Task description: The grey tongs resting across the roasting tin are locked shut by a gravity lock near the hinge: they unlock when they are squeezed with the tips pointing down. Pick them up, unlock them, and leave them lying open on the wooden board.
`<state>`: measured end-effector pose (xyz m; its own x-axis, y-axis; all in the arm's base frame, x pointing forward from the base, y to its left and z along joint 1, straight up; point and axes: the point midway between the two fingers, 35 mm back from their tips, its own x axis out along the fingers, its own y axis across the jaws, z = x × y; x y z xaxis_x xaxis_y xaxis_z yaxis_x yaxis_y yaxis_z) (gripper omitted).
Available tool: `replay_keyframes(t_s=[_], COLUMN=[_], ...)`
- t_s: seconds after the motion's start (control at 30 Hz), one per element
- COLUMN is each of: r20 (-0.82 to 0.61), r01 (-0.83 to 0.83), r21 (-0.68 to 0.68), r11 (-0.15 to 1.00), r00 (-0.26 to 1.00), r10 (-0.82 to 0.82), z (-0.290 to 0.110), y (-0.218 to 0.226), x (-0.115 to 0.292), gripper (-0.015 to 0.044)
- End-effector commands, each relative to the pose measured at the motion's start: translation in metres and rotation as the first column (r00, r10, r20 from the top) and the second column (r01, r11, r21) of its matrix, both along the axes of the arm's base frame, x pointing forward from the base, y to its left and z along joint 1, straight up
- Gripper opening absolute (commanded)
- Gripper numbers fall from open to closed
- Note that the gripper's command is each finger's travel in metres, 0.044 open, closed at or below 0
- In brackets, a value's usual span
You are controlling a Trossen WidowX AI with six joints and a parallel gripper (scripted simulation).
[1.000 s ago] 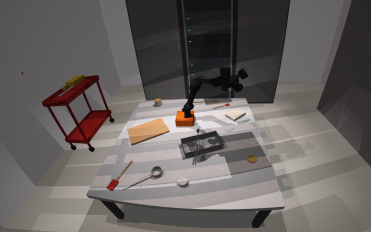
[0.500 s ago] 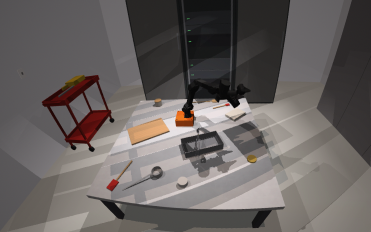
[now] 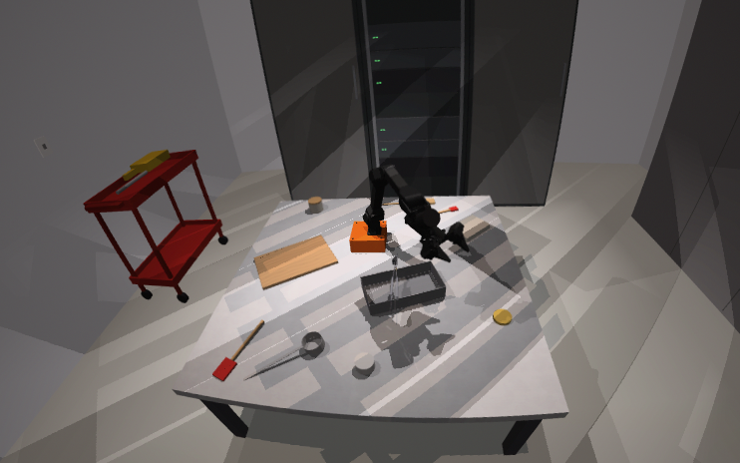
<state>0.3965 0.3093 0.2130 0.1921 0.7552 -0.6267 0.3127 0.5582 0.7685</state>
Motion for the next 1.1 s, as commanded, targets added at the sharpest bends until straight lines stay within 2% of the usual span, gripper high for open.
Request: replay_keyframes(t_s=[0.0,0.2,0.37,0.43,1.07], r20=[0.062,0.014,-0.134,-0.16,-0.16], r01=[-0.019,-0.142,-0.312,-0.338,-0.339], r21=[-0.274,-0.593,-0.749,-0.761,-0.761], r11=[0.961,0.792,0.585,0.553,0.554], r00=[0.997,0.982,0.935,0.925,0.925], r10=[0.037,0.187,0.327,0.346,0.346], z=[-0.053,-0.108,-0.136,-0.139,-0.14], y=[-0.057,-0.137,-0.198,-0.206,-0.195], x=[0.004,-0.011,-0.035,-0.039,-0.044], gripper=[0.044,0.044,0.044,0.044,0.044])
